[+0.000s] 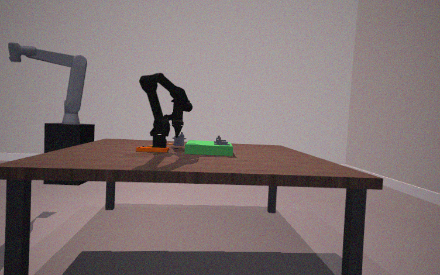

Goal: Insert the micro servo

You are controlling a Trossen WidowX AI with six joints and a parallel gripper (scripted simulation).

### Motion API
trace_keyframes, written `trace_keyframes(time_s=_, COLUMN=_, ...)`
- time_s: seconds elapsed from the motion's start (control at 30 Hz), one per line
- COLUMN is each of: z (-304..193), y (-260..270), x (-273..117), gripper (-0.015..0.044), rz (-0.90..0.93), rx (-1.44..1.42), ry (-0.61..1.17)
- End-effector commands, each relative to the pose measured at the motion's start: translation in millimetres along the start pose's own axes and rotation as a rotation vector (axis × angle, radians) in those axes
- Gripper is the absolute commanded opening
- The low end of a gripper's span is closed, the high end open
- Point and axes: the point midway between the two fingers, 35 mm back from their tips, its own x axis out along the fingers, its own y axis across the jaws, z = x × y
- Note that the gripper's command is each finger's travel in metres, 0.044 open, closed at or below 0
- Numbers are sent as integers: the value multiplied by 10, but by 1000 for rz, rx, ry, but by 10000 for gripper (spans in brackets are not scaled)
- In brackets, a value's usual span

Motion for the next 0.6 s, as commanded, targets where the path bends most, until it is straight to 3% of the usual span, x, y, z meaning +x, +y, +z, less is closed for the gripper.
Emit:
trace_keyframes(time_s=0.0, z=-23, y=-21, x=-226, gripper=0, rz=-12, rx=1, ry=16)
trace_keyframes(time_s=0.3, z=7, y=13, x=-591, gripper=0, rz=-11, rx=-1, ry=15)
trace_keyframes(time_s=0.57, z=26, y=38, x=-616, gripper=0, rz=-11, rx=-1, ry=15)
